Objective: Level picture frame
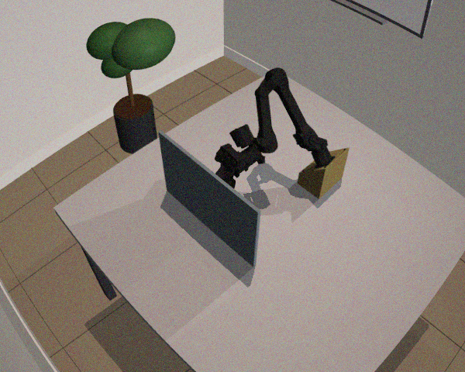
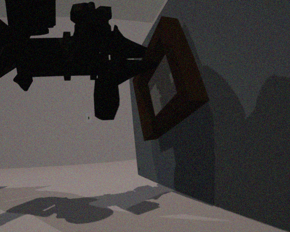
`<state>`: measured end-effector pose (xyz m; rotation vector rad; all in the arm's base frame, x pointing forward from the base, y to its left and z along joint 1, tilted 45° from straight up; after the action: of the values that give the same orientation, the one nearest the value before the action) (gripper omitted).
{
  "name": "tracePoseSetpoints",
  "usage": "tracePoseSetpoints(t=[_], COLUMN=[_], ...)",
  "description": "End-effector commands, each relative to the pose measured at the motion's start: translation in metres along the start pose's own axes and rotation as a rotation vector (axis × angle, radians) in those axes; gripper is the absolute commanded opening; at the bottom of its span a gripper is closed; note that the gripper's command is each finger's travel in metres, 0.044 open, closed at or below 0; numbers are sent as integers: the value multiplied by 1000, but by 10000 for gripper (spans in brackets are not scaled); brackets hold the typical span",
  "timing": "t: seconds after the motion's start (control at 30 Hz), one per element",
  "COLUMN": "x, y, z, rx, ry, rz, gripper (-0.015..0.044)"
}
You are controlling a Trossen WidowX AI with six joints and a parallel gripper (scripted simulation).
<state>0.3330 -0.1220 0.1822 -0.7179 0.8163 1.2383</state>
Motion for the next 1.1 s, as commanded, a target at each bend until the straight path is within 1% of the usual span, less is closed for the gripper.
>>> tracePoseSetpoints(t=[0.0, 0.07, 1.07], x=[0, 0, 0], y=[0, 0, 0], z=[0, 0, 7], rx=[1, 1, 1], ry=[1, 1, 1], rz=[-3, -3, -3], gripper=[53, 1, 0])
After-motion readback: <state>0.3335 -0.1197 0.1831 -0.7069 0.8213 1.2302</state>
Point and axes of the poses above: the point midway between the two fingers, 35 mm back from their tips, its own y axis back along the fingers, its own z axis across the jaws, x = y × z, the point moved 3 cm from there along y, back along the fingers, and after that the axes turned 2 degrees about y, right-handed, at the moved point
